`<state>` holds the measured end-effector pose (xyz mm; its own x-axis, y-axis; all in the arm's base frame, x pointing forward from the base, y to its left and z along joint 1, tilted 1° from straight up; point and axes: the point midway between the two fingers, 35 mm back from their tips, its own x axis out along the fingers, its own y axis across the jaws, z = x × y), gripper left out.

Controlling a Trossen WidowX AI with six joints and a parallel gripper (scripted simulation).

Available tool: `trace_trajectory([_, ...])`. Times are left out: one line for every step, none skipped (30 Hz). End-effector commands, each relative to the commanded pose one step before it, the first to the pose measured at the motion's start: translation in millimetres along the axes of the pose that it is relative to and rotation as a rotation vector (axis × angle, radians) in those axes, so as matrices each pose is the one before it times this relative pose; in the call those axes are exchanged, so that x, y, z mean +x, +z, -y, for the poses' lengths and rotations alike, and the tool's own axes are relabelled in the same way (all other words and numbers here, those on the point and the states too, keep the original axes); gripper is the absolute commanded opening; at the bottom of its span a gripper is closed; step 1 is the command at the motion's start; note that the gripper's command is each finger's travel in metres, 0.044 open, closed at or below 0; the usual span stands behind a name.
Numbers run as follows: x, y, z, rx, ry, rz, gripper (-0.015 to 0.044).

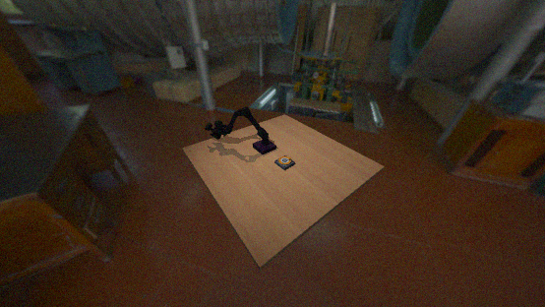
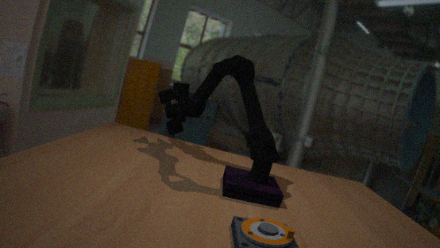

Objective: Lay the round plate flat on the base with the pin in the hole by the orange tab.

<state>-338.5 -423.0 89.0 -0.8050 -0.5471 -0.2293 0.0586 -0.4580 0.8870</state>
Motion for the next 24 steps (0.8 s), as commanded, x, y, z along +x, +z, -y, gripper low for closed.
trace_trajectory([-1.67,-4.30,-1.25,-0.0066,0.00297,-0.00994,0.0374])
trace_trajectory([-5.11,-12.86,-3.75,-0.0197,0.00914,-0.02974,0.0347])
trace_trajectory([-8.47,-21.33,-6.42,-0.0335,0.01516,-0.04937,0.0321])
trace_trajectory([-7.16,-22.22,-7.17,-0.0403,0.00566,-0.05181,0.0295])
trace_trajectory([-6.06,-20.81,-7.27,-0.0406,0.00184,-0.04891,0.0269])
trace_trajectory([-4.55,-15.80,-5.96,-0.0316,0.00215,-0.03719,0.0242])
trace_trajectory([-5.19,-17.72,-7.03,-0.0362,0.00318,-0.04175,0.0216])
trace_trajectory([-5.91,-19.81,-8.29,-0.0415,0.00452,-0.04673,0.0190])
trace_trajectory([-1.14,-4.04,-1.82,-0.0086,0.00105,-0.00954,0.0164])
trace_trajectory([-3.53,-12.06,-5.46,-0.0260,0.00337,-0.02851,0.0137])
trace_trajectory([-6.08,-19.94,-9.27,-0.0439,0.00640,-0.04713,0.0111])
trace_trajectory([-7.52,-23.91,-11.69,-0.0542,0.00902,-0.05652,0.0085])
trace_trajectory([-7.51,-23.54,-12.28,-0.0552,0.01033,-0.05571,0.0059])
trace_trajectory([-6.06,-19.03,-10.61,-0.0461,0.00940,-0.04510,0.0032])
trace_trajectory([-5.38,-16.82,-9.86,-0.0419,0.00909,-0.03992,0.0006])
trace_trajectory([-5.86,-17.98,-10.97,-0.0460,0.01053,-0.04269,0.0000])
trace_trajectory([-0.90,-1.07,-0.36,-0.0087,-0.00454,-0.00130,0.0000])
trace_trajectory([-2.75,-3.18,-1.07,-0.0262,-0.01350,-0.00392,0.0000])
trace_trajectory([-5.23,-8.12,-4.12,-0.0464,-0.01460,-0.01488,0.0000])
trace_trajectory([-8.08,-19.76,-13.80,-0.0602,0.01407,-0.04668,0.0000])
trace_trajectory([-8.23,-20.57,-15.35,-0.0609,0.01935,-0.04924,0.0000])
trace_trajectory([-8.17,-20.15,-15.73,-0.0618,0.02002,-0.04819,0.0000])
trace_trajectory([-6.74,-16.59,-13.63,-0.0527,0.01732,-0.03973,0.0000])
trace_trajectory([-5.57,-13.66,-11.70,-0.0447,0.01485,-0.03278,0.0000])
